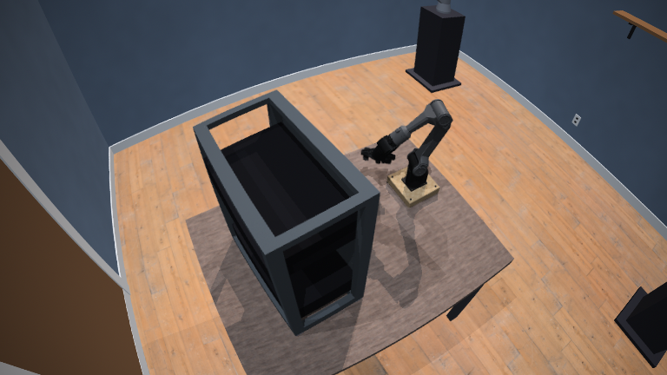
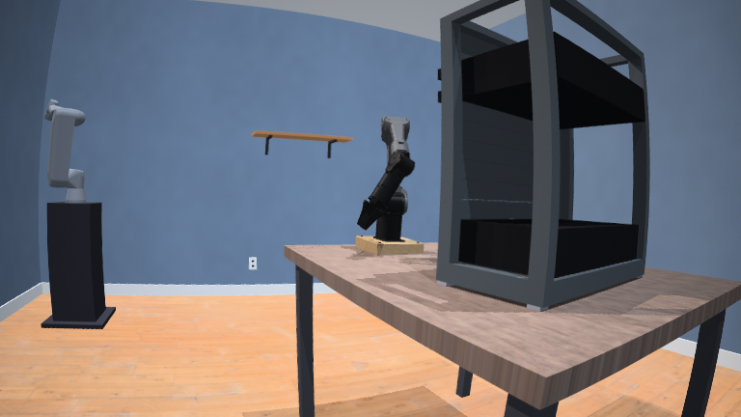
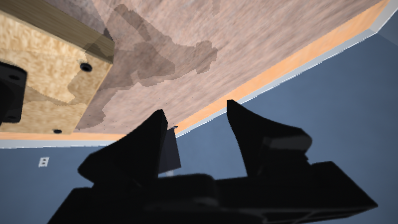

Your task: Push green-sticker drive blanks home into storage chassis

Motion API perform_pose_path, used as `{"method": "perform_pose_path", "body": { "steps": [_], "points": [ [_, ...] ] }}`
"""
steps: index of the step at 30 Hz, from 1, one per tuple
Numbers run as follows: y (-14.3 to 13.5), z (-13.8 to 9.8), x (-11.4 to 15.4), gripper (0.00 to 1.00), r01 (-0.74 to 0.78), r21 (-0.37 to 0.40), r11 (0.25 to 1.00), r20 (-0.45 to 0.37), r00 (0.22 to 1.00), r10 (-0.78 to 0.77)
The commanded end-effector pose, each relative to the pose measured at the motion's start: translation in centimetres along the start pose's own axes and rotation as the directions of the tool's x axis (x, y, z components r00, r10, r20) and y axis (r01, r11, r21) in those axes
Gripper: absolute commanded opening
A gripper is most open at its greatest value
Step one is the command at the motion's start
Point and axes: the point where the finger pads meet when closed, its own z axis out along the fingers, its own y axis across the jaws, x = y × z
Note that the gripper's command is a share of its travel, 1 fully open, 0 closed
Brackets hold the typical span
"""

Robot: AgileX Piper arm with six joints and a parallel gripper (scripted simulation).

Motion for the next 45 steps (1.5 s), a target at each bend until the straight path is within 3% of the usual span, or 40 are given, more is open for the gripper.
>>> {"method": "perform_pose_path", "body": {
  "steps": [1,13,27,29,39,44,45],
  "points": [
    [-0.1,0.0,0.0,1.0,-0.003,0.005,1.0,0.001,1.0,0.003],
    [-1.8,-0.4,0.0,1.0,-0.04,0.073,0.997,0.022,0.999,0.038],
    [-9.0,-3.3,0.2,1.0,-0.197,0.349,0.916,0.149,0.977,0.154],
    [-9.0,-3.3,0.2,1.0,-0.197,0.349,0.916,0.149,0.977,0.154],
    [-15.8,-9.2,1.2,1.0,-0.351,0.591,0.727,0.328,0.927,0.181],
    [-18.7,-13.5,1.9,1.0,-0.418,0.685,0.597,0.423,0.895,0.141],
    [-18.7,-13.5,1.9,1.0,-0.418,0.685,0.597,0.423,0.895,0.141]
  ]
}}
